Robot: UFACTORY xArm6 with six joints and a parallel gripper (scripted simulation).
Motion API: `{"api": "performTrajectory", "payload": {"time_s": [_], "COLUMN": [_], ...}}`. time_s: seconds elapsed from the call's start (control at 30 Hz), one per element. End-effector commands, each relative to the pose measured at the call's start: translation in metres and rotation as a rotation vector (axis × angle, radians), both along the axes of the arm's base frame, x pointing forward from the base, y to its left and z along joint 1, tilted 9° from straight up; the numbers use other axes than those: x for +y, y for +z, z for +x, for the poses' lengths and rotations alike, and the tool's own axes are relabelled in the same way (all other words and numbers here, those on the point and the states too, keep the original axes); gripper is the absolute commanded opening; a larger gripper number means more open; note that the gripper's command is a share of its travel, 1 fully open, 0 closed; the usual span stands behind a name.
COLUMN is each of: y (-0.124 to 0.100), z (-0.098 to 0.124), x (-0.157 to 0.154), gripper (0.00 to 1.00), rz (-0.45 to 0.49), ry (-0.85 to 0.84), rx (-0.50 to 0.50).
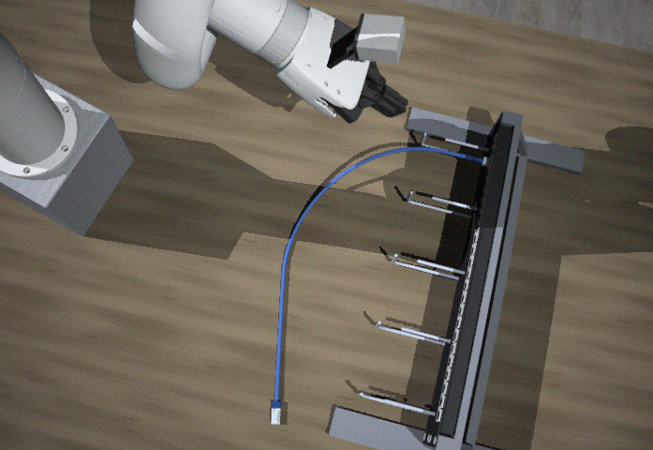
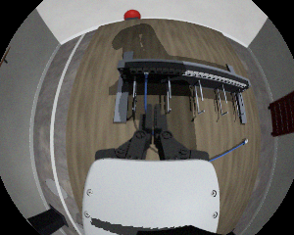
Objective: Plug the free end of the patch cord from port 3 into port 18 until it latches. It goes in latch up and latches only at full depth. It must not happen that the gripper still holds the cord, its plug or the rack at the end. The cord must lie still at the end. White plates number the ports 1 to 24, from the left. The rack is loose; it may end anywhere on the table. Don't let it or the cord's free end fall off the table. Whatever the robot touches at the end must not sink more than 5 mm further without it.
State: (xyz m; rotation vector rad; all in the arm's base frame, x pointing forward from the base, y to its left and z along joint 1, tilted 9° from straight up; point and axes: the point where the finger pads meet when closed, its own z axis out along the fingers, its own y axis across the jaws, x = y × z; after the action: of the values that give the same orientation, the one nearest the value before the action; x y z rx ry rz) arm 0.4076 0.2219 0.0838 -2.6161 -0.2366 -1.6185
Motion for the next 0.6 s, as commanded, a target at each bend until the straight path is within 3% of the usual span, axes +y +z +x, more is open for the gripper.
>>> {"api": "performTrajectory", "payload": {"time_s": [0.0, 0.57], "y": [0.002, 0.004], "z": [0.0, 0.01], "x": [-0.003, -0.067], "gripper": [0.0, 0.0], "rz": [0.001, 0.001], "ry": [0.0, 0.0], "rx": [-0.002, -0.002]}}
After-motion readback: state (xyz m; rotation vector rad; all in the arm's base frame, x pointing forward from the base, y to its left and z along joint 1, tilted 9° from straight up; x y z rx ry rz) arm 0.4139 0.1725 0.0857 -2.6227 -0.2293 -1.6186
